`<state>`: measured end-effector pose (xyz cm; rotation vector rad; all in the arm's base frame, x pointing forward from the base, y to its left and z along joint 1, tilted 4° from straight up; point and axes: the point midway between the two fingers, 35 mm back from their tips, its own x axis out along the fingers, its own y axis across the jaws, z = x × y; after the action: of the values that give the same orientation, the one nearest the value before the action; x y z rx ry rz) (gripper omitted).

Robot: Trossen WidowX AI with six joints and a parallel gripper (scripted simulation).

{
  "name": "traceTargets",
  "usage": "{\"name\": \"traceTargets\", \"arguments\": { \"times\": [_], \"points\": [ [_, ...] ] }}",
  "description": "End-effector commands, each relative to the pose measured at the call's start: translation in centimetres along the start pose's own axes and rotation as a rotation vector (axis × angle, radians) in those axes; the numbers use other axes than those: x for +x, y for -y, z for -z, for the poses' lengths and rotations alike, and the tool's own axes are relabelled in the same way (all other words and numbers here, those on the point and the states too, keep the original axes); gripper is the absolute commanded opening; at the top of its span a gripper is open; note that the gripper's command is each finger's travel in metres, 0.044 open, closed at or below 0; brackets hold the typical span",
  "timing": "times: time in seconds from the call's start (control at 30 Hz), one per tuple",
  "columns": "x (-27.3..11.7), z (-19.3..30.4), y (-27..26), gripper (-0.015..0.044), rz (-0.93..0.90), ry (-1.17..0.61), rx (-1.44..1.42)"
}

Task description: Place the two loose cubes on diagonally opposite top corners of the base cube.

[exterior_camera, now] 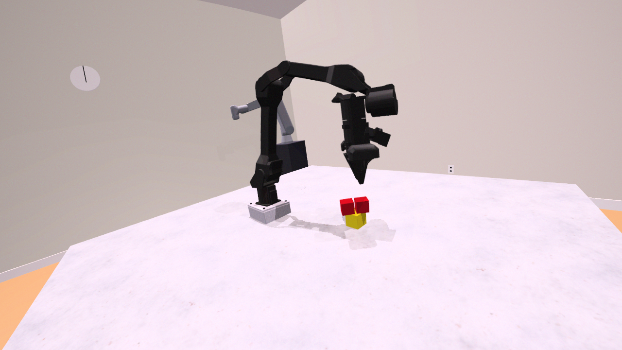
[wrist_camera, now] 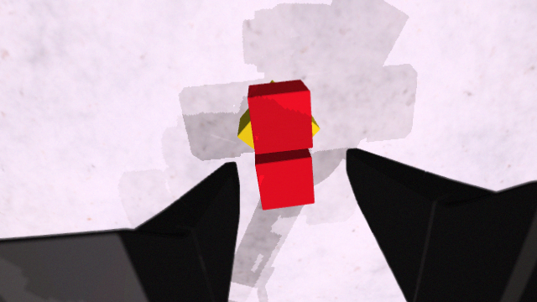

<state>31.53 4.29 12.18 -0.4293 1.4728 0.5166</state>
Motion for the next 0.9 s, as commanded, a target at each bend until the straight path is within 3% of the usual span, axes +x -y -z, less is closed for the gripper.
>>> {"name": "traceTargets", "arguments": {
  "times": [0.0, 0.2, 0.43, 0.87],
  "points": [
    [-0.4, 0.0, 0.0, 0.0258, 0.0, 0.0, -0.002],
    [-0.3, -0.8, -2.2, 0.04, -0.003, -0.002, 0.001],
    [-0.6, -2.6, -11.6, 0.04, -0.011, 0.0, 0.001],
    [-0.6, -2.6, -11.9, 0.04, -0.011, 0.0, 0.001]
  ]
}}
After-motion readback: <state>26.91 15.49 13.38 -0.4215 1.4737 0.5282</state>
